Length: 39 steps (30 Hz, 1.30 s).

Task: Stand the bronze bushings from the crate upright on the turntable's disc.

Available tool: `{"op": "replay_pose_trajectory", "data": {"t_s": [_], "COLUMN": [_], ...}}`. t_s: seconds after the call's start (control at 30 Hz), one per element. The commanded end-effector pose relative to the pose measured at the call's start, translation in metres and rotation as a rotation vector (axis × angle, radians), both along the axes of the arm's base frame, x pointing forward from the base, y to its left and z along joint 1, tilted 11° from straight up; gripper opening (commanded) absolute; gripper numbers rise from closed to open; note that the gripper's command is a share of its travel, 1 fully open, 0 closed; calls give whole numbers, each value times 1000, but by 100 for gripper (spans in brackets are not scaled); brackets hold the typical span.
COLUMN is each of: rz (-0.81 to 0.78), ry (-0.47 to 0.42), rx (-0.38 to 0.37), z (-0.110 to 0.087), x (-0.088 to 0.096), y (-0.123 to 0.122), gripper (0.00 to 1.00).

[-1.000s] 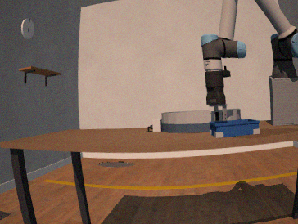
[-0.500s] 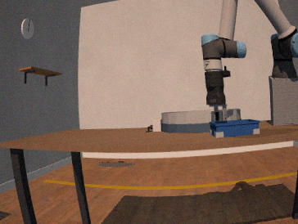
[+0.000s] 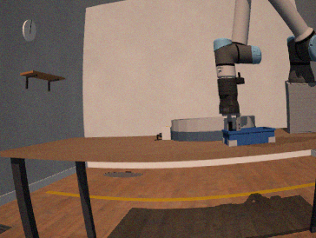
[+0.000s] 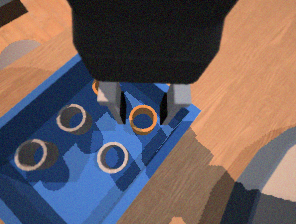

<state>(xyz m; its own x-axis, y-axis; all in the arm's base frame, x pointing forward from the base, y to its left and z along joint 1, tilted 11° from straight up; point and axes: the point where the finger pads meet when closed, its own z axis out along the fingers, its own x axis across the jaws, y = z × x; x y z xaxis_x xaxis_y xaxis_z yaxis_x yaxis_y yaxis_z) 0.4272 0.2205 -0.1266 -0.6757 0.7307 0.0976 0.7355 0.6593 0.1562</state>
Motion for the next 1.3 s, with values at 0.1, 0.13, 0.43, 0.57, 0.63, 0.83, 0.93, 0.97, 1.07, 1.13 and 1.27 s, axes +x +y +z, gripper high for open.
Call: {"op": "replay_pose_trajectory", "data": {"t_s": [0.1,0.13,0.43,0.57,0.63,0.83,0.93,0.97,1.07,1.13,1.27], "rz": [1,1,1,1,1,1,1,1,1,1,1], "ry": [-6,-6,-6,-6,-6,-6,-6,-6,-6,-6,-6], "rx": [0,0,0,0,0,0,0,0,0,0,0], "z": [-9,-10,-9,-9,-9,-9,-9,-9,-9,-9,-9], "x": [3,3,3,3,3,3,3,3,3,3,3], "y": [3,3,2,2,2,2,2,2,2,2,2], "gripper": [76,76,76,76,76,76,76,76,76,76,76]}}
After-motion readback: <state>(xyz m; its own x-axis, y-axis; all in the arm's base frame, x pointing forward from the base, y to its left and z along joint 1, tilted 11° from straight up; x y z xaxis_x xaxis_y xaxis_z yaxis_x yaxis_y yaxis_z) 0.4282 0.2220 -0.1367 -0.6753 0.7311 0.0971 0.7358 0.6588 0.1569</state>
